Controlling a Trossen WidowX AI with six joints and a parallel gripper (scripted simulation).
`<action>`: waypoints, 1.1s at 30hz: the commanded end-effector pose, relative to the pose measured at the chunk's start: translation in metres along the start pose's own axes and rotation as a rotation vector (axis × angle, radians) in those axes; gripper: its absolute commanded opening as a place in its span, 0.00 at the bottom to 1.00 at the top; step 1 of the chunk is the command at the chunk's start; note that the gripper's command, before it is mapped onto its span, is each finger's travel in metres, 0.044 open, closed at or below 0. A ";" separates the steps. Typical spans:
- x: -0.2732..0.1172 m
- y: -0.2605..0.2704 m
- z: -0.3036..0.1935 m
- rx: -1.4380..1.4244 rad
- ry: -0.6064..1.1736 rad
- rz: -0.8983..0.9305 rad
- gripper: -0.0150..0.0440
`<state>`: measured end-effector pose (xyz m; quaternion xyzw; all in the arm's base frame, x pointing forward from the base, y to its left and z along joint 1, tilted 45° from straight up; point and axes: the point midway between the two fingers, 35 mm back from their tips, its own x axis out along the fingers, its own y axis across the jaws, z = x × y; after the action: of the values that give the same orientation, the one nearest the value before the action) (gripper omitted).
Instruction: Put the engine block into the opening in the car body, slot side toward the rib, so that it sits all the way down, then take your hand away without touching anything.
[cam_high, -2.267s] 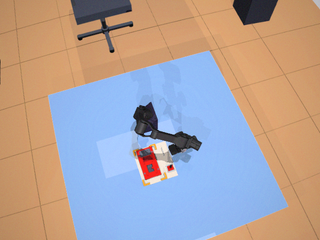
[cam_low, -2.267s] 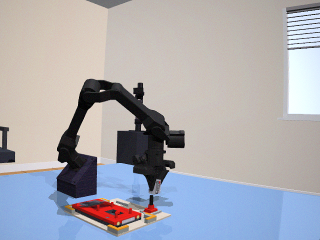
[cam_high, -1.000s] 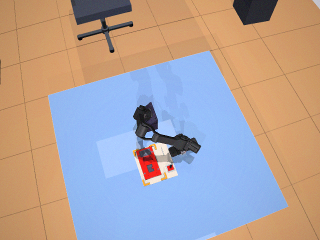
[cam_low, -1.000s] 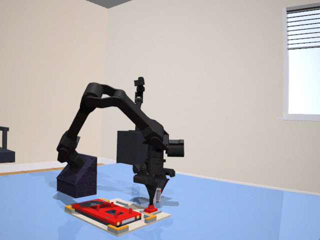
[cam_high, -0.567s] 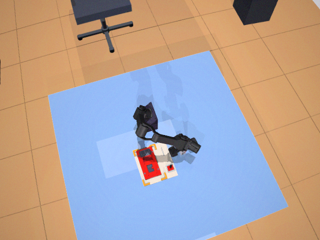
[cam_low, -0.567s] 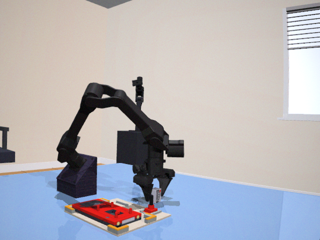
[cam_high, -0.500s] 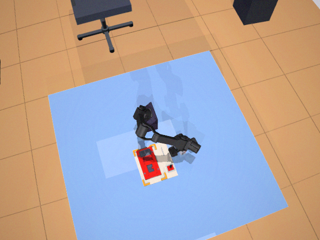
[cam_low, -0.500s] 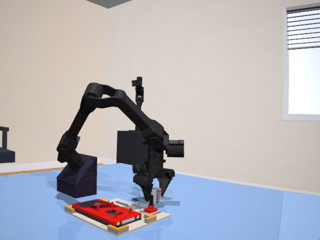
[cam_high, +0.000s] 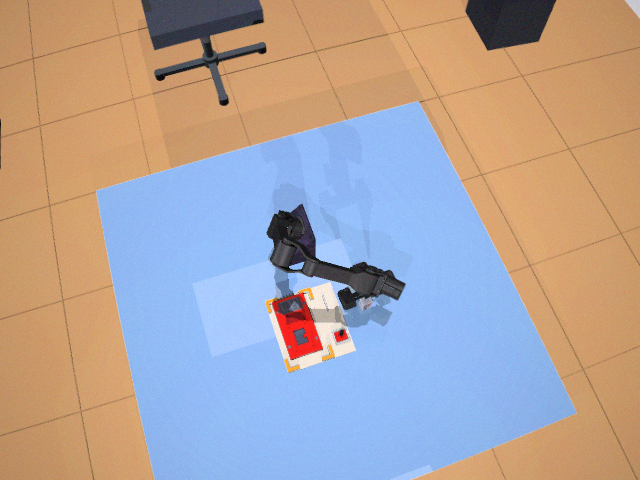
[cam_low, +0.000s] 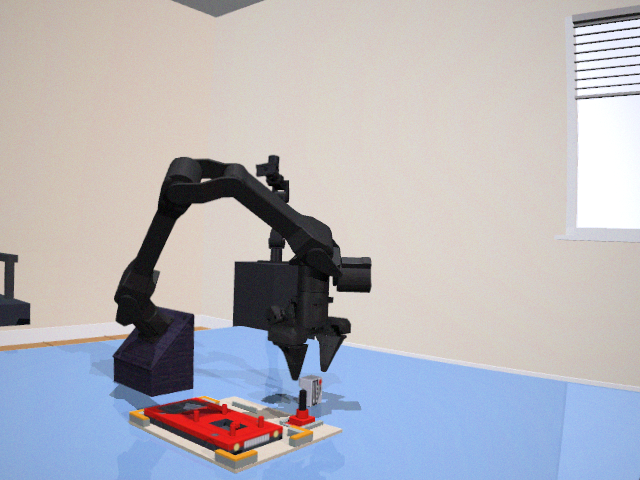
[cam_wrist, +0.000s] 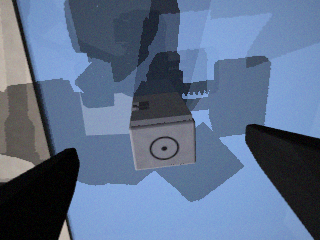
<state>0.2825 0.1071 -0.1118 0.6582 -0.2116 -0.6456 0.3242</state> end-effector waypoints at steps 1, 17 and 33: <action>-0.004 0.000 -0.001 0.008 0.000 -0.008 1.00; -0.001 0.000 0.000 0.087 -0.001 0.000 1.00; -0.006 0.000 0.000 0.643 -0.001 -0.002 1.00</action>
<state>0.2817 0.1093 -0.1087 0.7203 -0.3768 -0.5656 0.1388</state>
